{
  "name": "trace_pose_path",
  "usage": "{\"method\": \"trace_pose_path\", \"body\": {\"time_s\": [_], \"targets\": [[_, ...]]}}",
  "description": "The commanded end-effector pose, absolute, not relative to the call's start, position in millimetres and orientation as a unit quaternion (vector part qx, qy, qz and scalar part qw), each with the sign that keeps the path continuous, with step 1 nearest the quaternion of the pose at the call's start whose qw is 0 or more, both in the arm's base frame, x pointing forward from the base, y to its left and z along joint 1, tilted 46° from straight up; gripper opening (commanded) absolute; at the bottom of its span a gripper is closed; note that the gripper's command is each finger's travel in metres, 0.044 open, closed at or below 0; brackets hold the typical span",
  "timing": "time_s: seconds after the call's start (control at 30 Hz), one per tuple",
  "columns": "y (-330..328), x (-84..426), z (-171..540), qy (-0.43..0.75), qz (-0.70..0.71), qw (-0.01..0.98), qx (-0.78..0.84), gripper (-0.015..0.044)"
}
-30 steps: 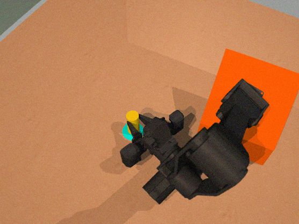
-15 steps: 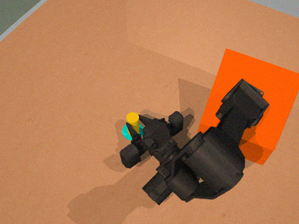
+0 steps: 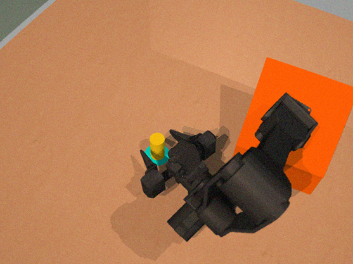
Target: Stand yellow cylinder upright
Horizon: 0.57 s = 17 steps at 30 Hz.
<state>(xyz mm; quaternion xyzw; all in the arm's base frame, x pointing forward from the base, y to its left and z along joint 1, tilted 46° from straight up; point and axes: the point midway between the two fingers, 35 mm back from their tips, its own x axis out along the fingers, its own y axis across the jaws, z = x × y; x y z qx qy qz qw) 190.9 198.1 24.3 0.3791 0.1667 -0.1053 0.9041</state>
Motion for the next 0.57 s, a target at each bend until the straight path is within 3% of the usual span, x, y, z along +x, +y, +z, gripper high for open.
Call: {"method": "trace_pose_path", "body": {"time_s": [0.0,0.53], "targets": [[192.2,192.9,33.3,0.166,-0.106,0.903,0.381,0.0400],[150.5,199.6,75.1,0.163,-0.105,0.903,0.384,0.0400]]}}
